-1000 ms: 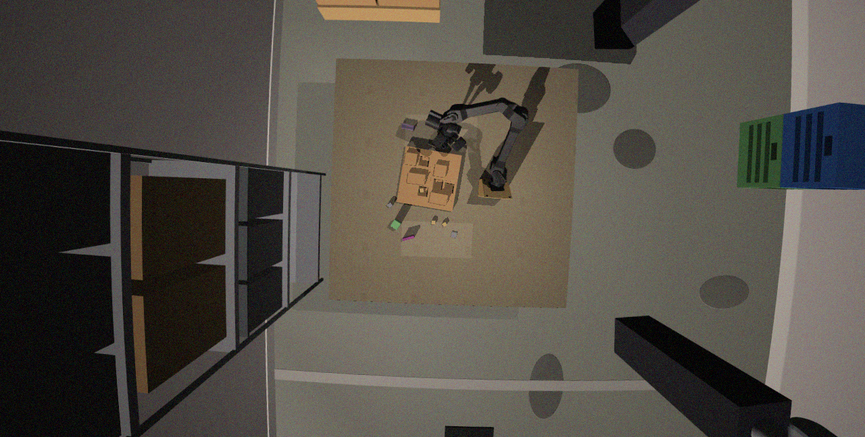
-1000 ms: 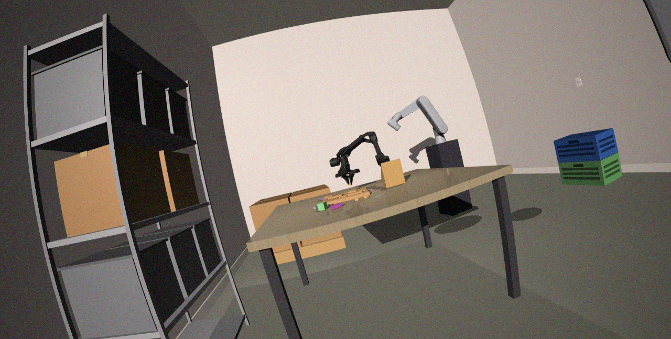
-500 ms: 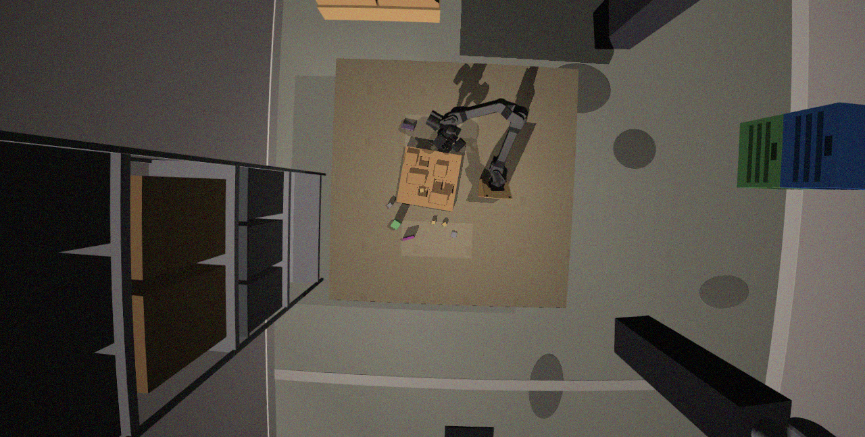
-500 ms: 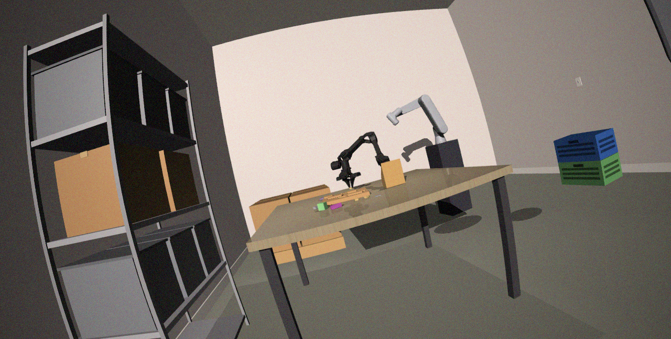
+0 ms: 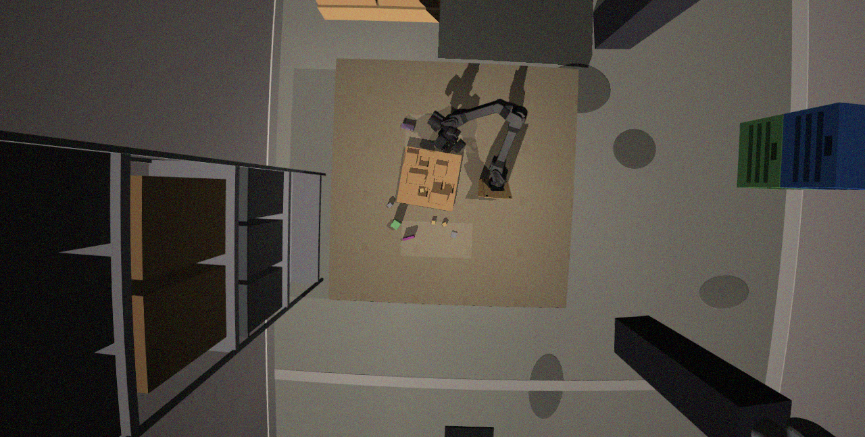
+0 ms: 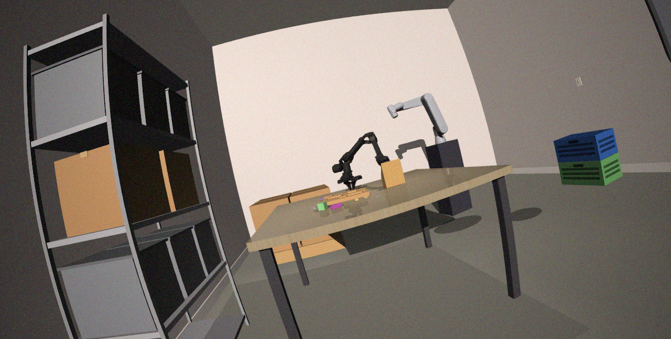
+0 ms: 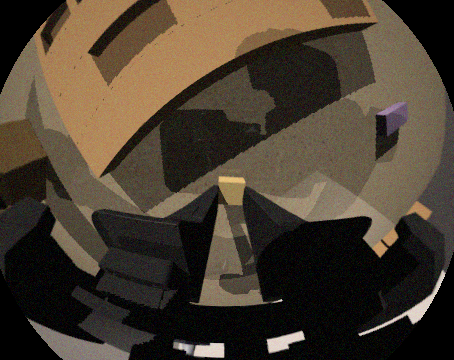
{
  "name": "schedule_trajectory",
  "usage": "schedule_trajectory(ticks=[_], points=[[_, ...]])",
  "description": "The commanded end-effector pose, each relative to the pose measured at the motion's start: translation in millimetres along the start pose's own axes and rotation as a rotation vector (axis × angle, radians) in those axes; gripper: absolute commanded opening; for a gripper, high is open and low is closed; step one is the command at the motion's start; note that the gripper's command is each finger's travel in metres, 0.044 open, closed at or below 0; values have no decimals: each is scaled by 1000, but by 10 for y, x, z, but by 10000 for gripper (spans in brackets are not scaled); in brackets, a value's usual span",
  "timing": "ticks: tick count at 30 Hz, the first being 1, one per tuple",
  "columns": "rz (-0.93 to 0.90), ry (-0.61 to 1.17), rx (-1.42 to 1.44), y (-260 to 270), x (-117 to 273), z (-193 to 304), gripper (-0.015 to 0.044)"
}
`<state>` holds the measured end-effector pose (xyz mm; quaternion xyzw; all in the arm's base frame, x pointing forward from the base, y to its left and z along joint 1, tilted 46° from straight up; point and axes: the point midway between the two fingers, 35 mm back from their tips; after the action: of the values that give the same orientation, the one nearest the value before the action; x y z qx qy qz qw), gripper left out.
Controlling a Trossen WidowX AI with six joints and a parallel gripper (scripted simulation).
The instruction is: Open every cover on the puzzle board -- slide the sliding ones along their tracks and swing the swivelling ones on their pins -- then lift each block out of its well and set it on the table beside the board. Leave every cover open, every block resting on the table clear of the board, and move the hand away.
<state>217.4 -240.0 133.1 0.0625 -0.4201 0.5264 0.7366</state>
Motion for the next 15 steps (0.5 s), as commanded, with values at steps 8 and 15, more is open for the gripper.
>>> schedule_trajectory(ticks=[8,15], points=[[0,2,0,9,-41,8,211],[0,2,0,9,-41,8,395]])
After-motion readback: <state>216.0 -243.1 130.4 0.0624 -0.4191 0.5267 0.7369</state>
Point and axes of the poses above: the point midway between the two fingers, 35 mm back from their tips, its own x axis back along the fingers, its own y axis across the jaws, z = x × y, and after that the axes turned 14 degrees about x, right-handed
